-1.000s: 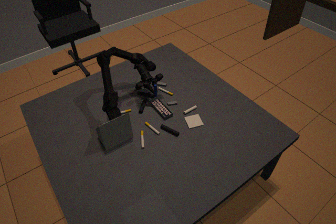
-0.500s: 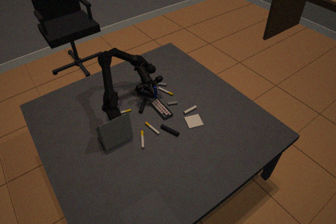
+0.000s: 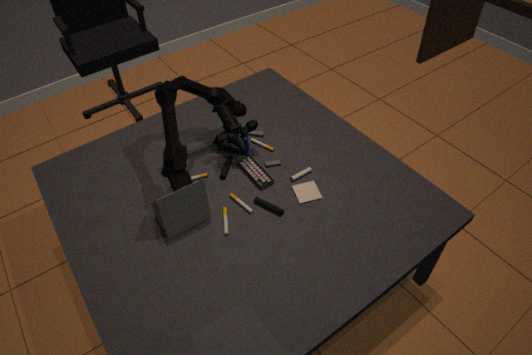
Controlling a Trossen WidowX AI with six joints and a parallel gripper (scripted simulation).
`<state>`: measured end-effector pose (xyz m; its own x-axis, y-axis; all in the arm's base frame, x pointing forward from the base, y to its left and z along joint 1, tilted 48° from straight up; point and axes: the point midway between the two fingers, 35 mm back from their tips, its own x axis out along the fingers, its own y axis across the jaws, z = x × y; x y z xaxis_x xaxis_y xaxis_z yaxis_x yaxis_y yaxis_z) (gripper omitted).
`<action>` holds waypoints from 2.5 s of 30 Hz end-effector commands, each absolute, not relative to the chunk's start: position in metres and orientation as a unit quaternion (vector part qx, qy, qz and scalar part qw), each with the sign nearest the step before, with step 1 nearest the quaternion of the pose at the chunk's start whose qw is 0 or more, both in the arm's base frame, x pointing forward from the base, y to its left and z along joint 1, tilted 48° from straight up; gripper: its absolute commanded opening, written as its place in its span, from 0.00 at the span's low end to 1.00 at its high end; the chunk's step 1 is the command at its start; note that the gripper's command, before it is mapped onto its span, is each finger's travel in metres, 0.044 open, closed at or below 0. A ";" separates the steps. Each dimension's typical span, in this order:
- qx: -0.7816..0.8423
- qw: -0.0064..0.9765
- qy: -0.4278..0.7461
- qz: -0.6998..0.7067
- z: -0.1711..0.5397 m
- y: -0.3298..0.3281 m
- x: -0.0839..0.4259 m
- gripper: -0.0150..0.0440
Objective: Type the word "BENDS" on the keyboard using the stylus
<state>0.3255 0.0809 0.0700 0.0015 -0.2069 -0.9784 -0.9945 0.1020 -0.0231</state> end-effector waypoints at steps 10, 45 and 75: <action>-0.525 0.477 0.571 0.414 0.073 0.083 0.328 0.39; -0.525 0.477 0.571 0.414 0.072 0.083 0.326 0.39; -0.525 0.477 0.571 0.415 0.062 0.094 0.327 0.39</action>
<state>0.3270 0.0924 0.0634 0.0048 -0.2055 -0.9787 -0.9944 0.1020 -0.0263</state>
